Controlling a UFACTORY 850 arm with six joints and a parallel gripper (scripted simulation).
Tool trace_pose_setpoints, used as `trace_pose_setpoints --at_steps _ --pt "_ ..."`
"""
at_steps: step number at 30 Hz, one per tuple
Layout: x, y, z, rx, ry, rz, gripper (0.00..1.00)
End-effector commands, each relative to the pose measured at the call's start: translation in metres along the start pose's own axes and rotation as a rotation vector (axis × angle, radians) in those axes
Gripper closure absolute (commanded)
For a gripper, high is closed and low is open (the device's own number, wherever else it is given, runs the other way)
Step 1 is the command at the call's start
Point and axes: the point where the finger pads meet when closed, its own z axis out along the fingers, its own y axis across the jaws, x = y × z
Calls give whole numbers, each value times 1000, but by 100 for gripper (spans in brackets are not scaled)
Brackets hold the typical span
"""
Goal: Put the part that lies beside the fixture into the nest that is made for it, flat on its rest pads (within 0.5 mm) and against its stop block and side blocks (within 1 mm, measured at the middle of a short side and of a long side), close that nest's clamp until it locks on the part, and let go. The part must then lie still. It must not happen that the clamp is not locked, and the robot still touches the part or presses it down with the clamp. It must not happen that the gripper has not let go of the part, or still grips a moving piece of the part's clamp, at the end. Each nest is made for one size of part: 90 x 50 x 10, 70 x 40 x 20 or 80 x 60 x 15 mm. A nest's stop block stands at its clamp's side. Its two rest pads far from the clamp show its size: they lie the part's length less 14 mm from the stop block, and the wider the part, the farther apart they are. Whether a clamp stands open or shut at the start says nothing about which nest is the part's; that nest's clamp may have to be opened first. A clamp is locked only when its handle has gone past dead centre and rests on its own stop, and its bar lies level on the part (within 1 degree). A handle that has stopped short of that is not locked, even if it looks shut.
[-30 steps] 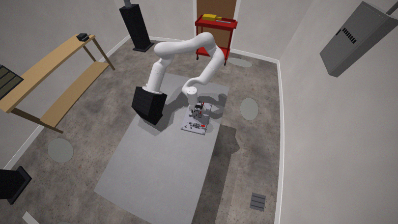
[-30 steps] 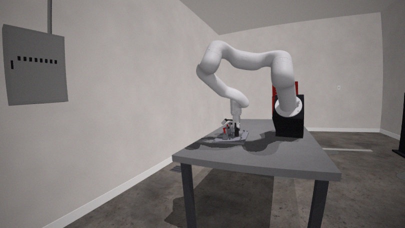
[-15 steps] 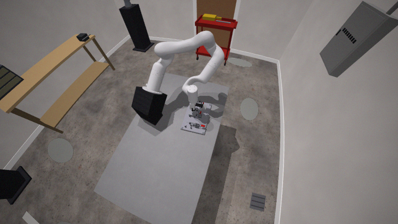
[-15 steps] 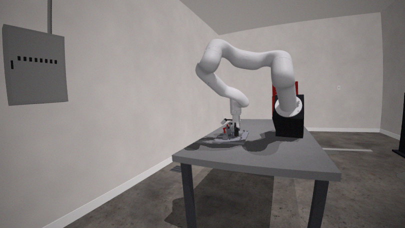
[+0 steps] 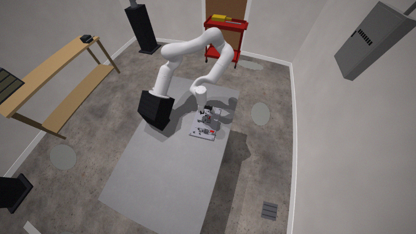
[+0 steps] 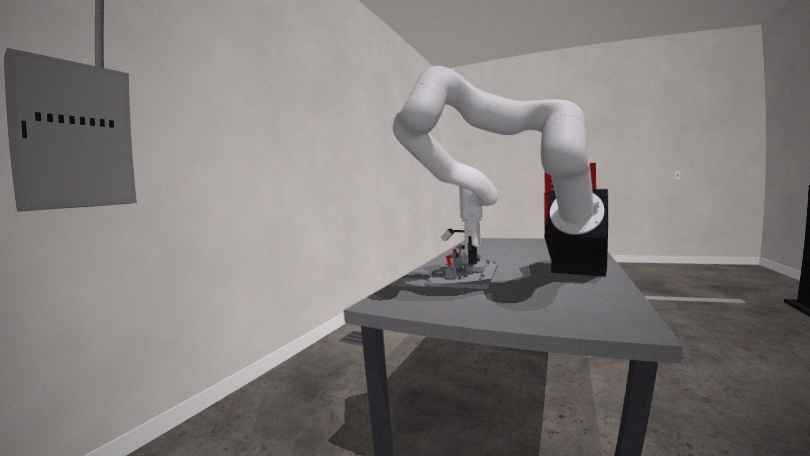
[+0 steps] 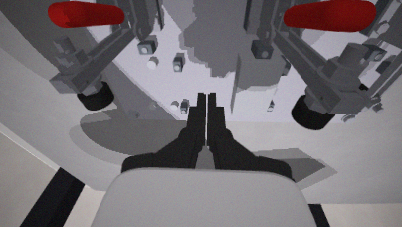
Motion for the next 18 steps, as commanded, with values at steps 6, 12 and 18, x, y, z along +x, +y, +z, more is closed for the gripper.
trace_pose_setpoints --at_steps 6,12,18 --pt "0 0 -3 0 0 0 100" --pt "0 0 -3 0 0 0 53" --pt "0 0 -26 0 0 0 53"
